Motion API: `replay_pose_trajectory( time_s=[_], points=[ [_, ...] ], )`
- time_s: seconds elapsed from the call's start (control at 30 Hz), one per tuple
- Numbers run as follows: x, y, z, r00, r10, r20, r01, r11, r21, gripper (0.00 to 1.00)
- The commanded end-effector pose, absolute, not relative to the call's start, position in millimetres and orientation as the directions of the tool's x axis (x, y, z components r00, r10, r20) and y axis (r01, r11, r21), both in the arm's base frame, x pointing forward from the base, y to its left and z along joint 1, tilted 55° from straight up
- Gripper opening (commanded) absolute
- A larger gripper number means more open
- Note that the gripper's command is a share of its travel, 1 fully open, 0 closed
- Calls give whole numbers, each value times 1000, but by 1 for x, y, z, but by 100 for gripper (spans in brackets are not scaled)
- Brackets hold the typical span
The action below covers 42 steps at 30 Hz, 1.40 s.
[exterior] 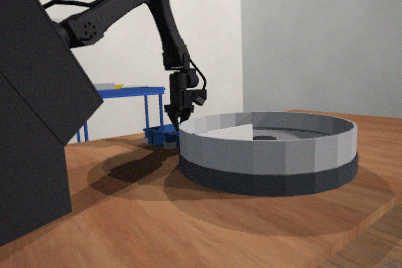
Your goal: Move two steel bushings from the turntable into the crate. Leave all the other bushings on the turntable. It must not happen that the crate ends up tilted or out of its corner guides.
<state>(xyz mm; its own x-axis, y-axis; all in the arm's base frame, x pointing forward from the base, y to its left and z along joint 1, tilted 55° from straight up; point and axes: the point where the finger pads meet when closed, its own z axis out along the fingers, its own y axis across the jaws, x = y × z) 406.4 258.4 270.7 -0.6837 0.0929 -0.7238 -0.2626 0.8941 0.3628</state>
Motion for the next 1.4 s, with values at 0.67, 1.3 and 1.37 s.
replay_pose_trajectory(
  time_s=[0.67,1.3,1.37],
  points=[
    [410,252,300,-634,126,-763,-279,883,377,0],
    [410,252,300,-634,126,-763,-279,883,377,0],
    [410,252,300,-634,126,-763,-279,883,377,0]
  ],
)
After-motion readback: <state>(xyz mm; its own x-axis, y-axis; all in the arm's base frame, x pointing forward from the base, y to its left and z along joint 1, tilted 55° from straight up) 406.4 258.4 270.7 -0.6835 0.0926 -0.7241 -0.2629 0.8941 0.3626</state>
